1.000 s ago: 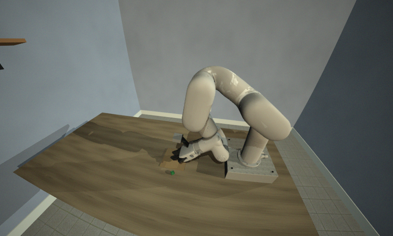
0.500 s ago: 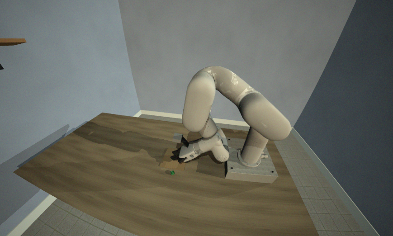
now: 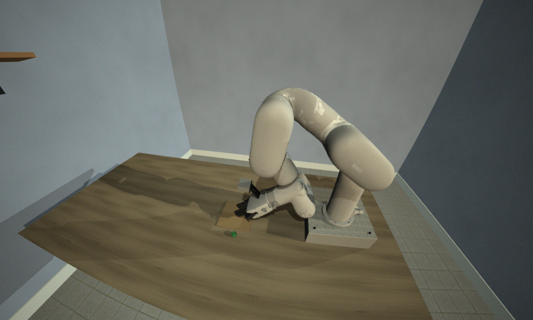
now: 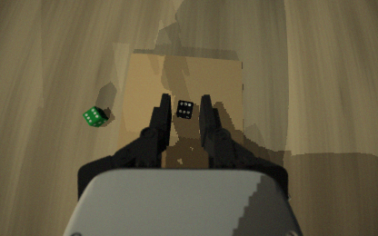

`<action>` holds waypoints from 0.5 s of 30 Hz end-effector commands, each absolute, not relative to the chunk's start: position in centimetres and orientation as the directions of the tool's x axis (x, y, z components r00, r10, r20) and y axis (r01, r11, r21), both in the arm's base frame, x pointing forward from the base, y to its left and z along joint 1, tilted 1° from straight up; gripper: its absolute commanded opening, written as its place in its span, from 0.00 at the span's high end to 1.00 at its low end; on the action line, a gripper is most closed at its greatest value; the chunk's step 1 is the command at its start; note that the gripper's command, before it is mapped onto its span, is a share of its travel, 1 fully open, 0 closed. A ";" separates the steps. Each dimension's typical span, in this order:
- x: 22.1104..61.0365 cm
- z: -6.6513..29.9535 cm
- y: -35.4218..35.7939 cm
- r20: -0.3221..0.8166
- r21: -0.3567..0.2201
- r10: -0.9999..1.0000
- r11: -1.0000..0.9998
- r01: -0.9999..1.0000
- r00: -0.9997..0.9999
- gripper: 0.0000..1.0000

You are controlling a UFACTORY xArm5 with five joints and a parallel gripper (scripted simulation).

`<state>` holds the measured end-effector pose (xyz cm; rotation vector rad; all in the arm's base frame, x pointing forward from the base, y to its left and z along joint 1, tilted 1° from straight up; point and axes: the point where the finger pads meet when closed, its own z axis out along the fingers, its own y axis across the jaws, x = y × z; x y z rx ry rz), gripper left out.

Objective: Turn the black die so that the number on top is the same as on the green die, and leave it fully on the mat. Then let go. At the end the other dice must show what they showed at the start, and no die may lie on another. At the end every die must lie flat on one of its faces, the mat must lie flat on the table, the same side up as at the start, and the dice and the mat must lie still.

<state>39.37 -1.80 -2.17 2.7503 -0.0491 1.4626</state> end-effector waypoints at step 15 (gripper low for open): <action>36.8 -0.2 -1.7 0.830 0.008 -0.015 -0.999 -0.040 0.558 0.69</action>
